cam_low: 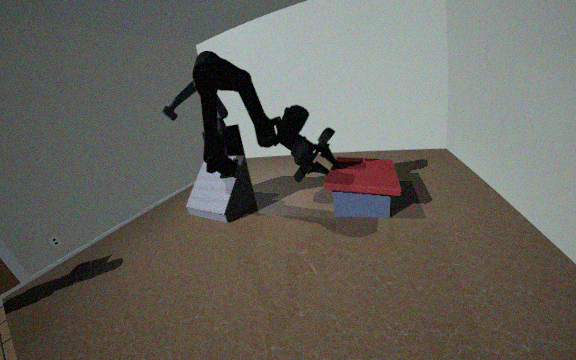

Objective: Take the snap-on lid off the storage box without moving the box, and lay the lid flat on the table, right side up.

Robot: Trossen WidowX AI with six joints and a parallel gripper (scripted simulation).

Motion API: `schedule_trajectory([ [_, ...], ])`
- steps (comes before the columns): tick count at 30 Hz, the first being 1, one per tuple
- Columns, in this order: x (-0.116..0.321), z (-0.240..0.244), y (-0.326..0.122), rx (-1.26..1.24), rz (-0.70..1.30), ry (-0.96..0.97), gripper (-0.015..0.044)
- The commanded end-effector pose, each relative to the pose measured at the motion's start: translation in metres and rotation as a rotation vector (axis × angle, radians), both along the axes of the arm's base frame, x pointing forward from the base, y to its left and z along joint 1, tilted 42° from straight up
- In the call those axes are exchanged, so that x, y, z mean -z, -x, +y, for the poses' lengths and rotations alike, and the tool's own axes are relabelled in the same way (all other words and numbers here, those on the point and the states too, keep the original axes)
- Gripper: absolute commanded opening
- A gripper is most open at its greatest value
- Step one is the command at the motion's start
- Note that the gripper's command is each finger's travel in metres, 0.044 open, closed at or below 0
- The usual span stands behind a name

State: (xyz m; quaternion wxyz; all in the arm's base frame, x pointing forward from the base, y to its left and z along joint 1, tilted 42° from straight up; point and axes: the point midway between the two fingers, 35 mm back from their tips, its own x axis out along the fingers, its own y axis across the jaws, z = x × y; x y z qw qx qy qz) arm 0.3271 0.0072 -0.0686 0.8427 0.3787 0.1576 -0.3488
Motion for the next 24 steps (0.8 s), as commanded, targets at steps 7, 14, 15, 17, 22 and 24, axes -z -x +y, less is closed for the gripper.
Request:
schedule_trajectory([
  [7, 0.0004, 0.0002, -0.0017, -0.002, 0.003, 0.001, 0.0000],
  [14, 0.0004, 0.0002, -0.0023, -0.002, 0.003, 0.001, 0.0000],
  [15, 0.0004, 0.0002, -0.0023, -0.002, 0.003, 0.001, 0.0000],
  [17, 0.0005, 0.0002, -0.0025, -0.002, 0.003, 0.001, 0.0000],
  [22, 0.0005, 0.0001, -0.0030, -0.002, 0.003, 0.001, 0.0000],
  [24, 0.0005, 0.0001, -0.0032, -0.002, 0.003, 0.001, 0.0000],
])
